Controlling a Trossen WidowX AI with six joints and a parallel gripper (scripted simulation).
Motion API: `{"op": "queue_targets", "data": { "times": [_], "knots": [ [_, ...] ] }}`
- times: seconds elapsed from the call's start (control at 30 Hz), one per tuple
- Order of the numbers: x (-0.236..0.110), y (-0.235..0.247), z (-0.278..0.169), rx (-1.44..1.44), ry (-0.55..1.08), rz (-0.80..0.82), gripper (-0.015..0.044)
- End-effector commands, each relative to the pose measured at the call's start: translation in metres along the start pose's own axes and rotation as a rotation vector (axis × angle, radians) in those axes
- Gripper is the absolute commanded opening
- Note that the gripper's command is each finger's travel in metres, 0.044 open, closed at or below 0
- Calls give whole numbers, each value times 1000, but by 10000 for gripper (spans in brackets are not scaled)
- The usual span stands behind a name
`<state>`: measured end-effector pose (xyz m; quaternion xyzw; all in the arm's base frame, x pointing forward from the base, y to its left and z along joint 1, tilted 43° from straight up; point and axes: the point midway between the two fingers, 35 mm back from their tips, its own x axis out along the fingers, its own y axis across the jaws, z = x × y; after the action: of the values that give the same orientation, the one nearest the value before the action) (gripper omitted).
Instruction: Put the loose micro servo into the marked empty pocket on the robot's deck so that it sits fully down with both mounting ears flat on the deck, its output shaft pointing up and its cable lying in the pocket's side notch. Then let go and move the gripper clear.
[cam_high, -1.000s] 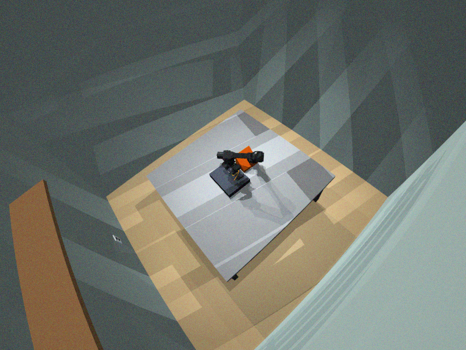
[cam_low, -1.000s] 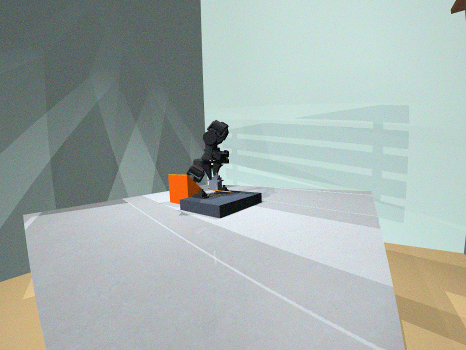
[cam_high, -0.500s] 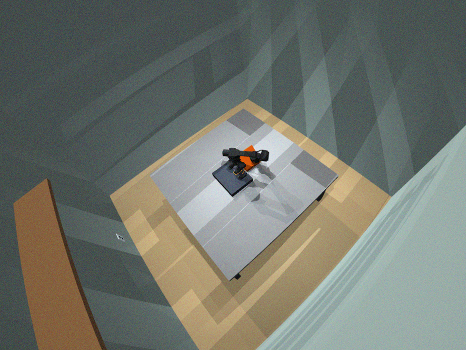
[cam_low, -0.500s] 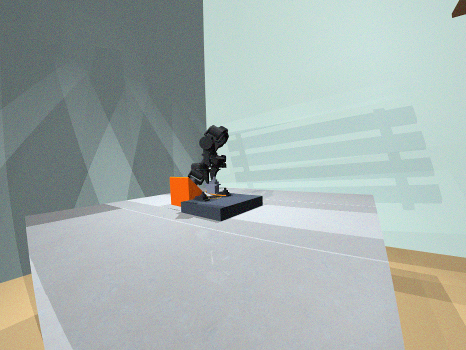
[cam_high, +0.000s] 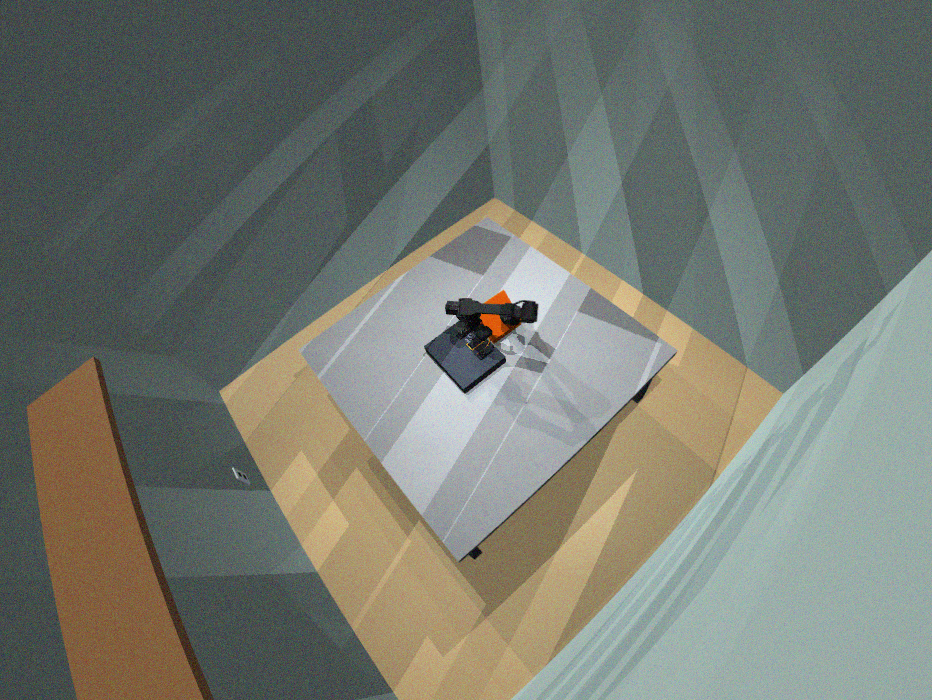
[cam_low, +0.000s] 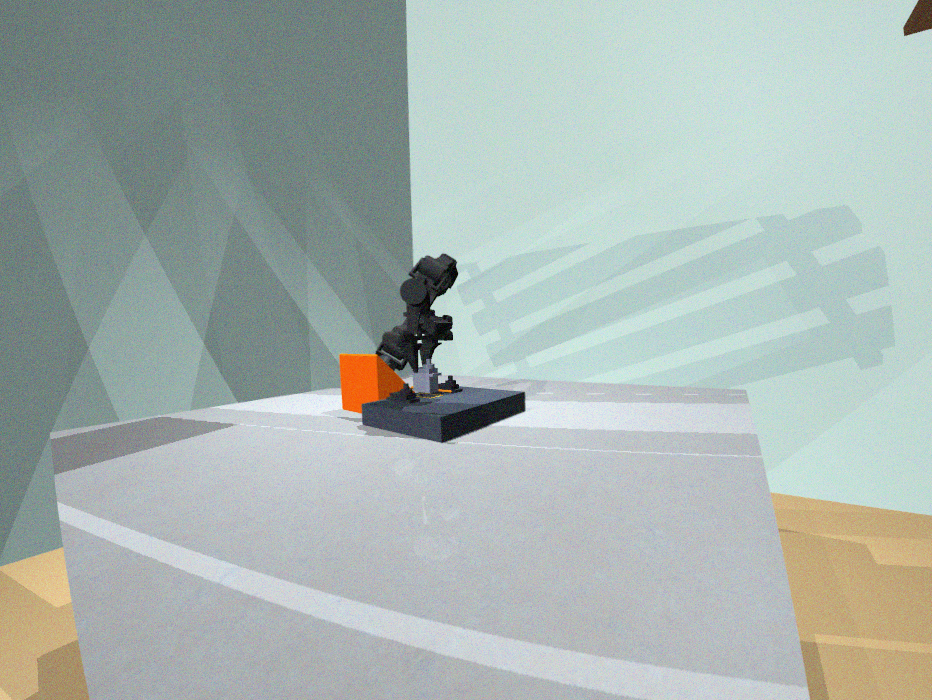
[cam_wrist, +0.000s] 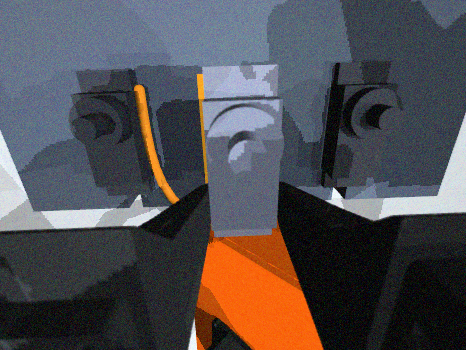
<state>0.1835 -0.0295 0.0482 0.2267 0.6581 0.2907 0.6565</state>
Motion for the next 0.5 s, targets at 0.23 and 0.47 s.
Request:
{"op": "queue_targets", "data": {
  "times": [0.23, 0.47],
  "knots": [
    [6, 0, 1, 1, -6, 0, 0],
    [13, 0, 1, 1, -6, 1, 0]
  ]
}}
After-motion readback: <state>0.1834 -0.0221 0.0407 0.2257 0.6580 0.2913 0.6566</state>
